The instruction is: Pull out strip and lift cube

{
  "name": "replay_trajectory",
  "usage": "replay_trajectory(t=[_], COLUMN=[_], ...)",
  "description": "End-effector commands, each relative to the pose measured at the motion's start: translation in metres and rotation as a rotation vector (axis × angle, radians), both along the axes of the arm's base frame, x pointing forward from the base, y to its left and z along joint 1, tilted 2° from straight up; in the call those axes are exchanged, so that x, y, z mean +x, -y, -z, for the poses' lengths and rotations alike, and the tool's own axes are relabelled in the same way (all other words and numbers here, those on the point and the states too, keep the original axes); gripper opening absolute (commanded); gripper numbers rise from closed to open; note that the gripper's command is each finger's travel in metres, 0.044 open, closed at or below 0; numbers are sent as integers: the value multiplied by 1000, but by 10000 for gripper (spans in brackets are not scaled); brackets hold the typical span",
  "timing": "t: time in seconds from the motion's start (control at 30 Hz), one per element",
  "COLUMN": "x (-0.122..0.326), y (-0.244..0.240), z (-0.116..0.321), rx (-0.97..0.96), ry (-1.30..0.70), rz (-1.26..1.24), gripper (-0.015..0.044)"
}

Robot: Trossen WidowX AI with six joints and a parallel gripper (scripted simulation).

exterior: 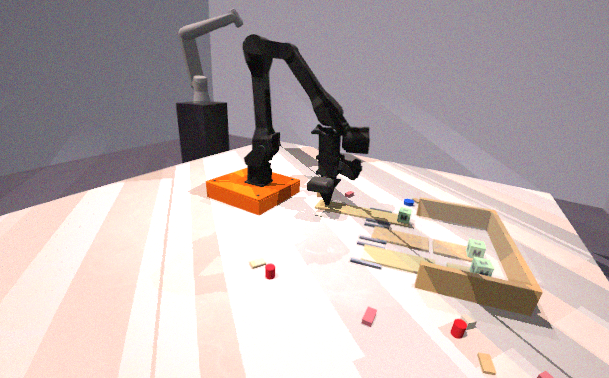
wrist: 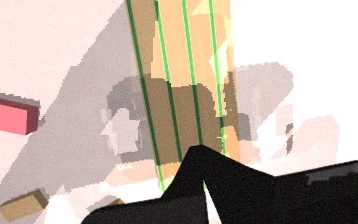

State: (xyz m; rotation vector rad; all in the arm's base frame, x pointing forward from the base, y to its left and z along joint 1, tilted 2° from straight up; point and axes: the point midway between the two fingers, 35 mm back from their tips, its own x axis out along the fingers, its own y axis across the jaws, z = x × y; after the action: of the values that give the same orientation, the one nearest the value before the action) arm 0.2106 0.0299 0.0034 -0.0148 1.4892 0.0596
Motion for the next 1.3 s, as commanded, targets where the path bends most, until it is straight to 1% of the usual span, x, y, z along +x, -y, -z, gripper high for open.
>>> replay_trajectory(t=[0.0, 1.27], x=[-16, -21], y=[2, 2], z=[7, 7], rx=[-7, -7], ry=[-39, -39], rz=[4, 4], gripper=[0, 0])
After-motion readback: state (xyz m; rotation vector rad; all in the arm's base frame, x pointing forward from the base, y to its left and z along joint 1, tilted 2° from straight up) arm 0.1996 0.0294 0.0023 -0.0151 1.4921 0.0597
